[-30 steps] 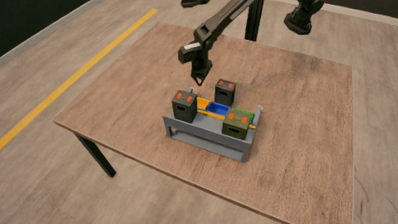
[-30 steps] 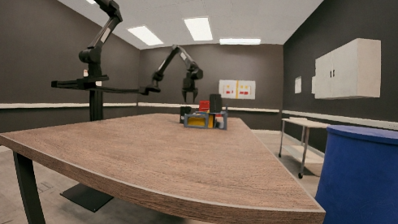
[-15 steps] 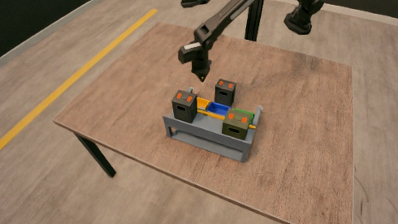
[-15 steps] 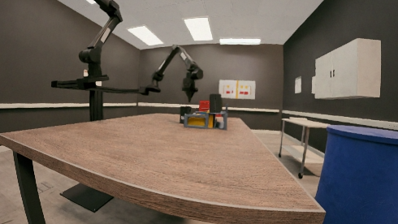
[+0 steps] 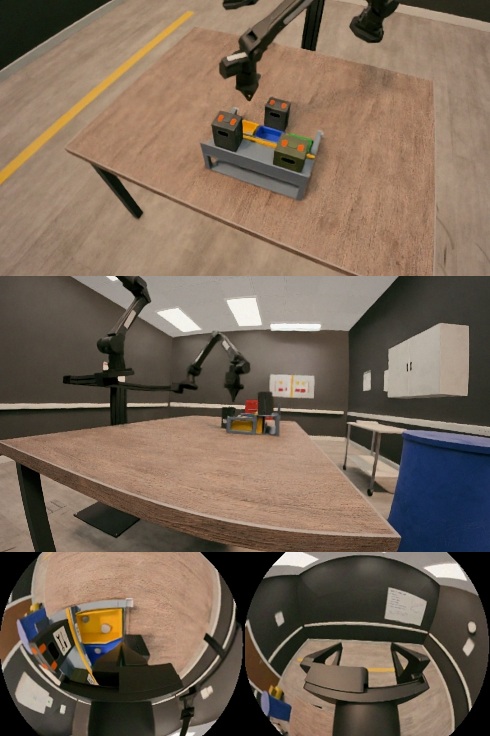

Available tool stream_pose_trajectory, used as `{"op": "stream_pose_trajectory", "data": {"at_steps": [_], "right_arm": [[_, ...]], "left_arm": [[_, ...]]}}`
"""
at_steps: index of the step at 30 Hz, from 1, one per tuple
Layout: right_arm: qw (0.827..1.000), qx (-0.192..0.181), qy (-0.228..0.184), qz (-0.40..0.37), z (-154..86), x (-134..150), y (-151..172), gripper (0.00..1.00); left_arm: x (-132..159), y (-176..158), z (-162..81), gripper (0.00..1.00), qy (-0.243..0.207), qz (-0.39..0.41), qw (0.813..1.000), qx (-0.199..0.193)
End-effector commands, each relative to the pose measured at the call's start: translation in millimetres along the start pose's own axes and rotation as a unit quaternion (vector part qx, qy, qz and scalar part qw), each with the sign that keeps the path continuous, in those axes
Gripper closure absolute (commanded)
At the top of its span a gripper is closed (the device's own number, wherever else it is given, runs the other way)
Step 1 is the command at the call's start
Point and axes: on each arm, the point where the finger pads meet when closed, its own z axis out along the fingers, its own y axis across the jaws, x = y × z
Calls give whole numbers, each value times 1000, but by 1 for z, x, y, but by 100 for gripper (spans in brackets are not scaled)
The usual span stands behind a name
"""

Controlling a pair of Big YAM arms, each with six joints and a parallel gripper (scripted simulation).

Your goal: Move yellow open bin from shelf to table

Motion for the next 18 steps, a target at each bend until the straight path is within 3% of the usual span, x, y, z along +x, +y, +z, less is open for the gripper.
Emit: {"op": "stream_pose_trajectory", "data": {"at_steps": [1,2,3,9,14,15,18], "right_arm": [[1000,3,-21,6,-7,-14,-3,0],[1000,3,-21,6,-7,-14,-3,0],[1000,3,-21,6,-7,-14,-3,0],[1000,3,-21,6,-7,-14,-3,0],[1000,3,-21,6,-7,-14,-3,0],[1000,3,-21,6,-7,-14,-3,0],[1000,3,-21,6,-7,-14,-3,0]], "left_arm": [[-6,36,-34,100,-24,-12,999,-27],[-6,35,-29,100,-23,-12,999,-26],[-8,28,-4,100,-17,-8,1000,-19],[-6,29,36,100,-14,-6,1000,-20],[-1,19,41,100,-5,-2,1000,-7],[-18,24,6,100,-20,4,999,-30],[-19,31,4,100,-25,0,999,-36]]}}
